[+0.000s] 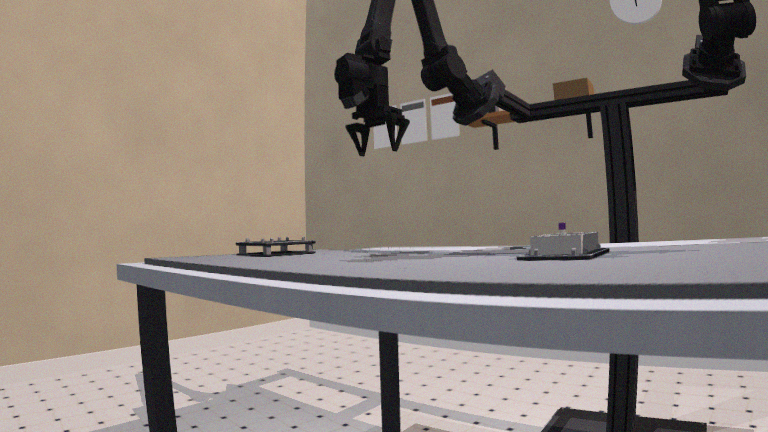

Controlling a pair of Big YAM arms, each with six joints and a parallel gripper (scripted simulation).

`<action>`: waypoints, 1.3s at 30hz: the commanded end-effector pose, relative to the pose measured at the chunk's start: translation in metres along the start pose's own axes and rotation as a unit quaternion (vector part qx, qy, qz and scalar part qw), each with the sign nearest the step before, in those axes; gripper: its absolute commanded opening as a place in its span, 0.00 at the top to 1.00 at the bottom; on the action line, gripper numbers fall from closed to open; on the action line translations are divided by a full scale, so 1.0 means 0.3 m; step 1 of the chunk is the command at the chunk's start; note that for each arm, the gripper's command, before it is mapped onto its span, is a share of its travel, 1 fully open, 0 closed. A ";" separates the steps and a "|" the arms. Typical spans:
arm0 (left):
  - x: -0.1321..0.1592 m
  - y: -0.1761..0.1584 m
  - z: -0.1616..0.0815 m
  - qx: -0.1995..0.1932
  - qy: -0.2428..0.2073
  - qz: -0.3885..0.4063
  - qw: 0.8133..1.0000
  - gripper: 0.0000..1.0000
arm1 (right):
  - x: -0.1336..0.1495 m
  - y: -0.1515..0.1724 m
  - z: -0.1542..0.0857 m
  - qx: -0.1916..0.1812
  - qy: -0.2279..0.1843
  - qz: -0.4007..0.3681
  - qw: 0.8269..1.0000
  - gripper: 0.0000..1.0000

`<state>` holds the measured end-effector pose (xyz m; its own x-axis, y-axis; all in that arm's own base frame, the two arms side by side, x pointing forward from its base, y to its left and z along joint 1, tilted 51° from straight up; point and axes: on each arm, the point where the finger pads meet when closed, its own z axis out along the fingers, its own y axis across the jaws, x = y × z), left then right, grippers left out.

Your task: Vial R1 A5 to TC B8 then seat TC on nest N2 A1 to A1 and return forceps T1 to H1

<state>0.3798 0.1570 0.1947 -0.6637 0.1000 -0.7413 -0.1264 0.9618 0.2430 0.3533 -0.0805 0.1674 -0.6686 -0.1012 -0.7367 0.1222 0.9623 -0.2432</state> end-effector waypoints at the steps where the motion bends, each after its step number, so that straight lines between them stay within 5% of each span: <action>1: 0.003 -0.044 -0.025 0.001 -0.010 -0.008 1.000 0.77 | -0.026 -0.004 -0.010 0.000 -0.009 -0.006 1.000 0.00; 19: 0.106 -0.231 -0.089 0.005 -0.001 -0.009 1.000 0.77 | -0.026 -0.004 -0.010 0.000 -0.009 -0.006 1.000 0.00; 35: 0.083 -0.215 -0.083 0.001 -0.006 -0.007 1.000 0.77 | -0.026 -0.004 -0.010 0.000 -0.009 -0.006 1.000 0.00; 39: 0.083 -0.215 -0.083 0.001 -0.006 -0.007 1.000 0.77 | -0.001 0.067 0.026 -0.004 -0.001 0.001 1.000 0.00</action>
<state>0.3504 0.0895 0.1692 -0.6644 0.0997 -0.7407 -0.1204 0.9638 0.2377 0.3562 -0.0763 0.1691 -0.6607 -0.1085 -0.7427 0.1305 0.9578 -0.2560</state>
